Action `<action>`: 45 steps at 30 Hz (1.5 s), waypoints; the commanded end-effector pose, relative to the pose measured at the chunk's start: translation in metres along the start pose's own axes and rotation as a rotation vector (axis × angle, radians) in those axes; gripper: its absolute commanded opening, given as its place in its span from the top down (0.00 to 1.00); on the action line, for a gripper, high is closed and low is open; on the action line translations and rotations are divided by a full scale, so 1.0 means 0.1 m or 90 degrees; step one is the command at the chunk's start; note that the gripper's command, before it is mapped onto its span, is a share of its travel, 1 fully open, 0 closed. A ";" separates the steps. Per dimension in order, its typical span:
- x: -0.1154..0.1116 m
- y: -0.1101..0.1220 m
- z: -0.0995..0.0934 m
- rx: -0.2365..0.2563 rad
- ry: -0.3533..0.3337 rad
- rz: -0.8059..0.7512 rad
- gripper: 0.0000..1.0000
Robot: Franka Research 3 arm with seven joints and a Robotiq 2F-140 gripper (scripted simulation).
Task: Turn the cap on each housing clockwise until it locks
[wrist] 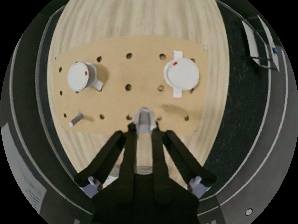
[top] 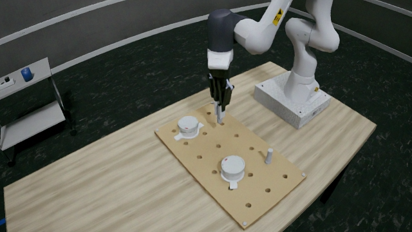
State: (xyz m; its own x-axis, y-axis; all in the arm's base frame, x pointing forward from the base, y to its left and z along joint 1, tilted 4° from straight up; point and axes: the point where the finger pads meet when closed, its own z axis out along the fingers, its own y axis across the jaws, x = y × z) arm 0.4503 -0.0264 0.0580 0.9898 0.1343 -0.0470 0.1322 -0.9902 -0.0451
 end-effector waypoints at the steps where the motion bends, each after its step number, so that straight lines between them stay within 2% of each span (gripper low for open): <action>1: -0.02 -0.01 -0.08 0.000 -0.006 0.014 0.90; 19: -0.02 -0.01 -0.30 0.000 -0.006 0.014 0.90; 36: 0.00 -0.04 -0.34 -0.001 -0.006 0.014 0.90; 37: 0.10 -0.21 -0.35 -0.004 -0.006 0.014 0.90; 39: 0.10 -0.21 -0.35 -0.004 -0.006 0.014 0.90; 40: 0.28 -0.59 -0.36 -0.010 -0.006 0.014 0.90; 41: 0.34 -0.83 -0.36 -0.014 -0.004 0.014 0.90; 45: 0.35 -1.56 -0.36 -0.001 -0.005 0.014 0.90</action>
State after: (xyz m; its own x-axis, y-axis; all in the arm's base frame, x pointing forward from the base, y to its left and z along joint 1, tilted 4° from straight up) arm 0.4673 0.0816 0.0990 0.9748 0.2189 -0.0419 0.2170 -0.9751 -0.0461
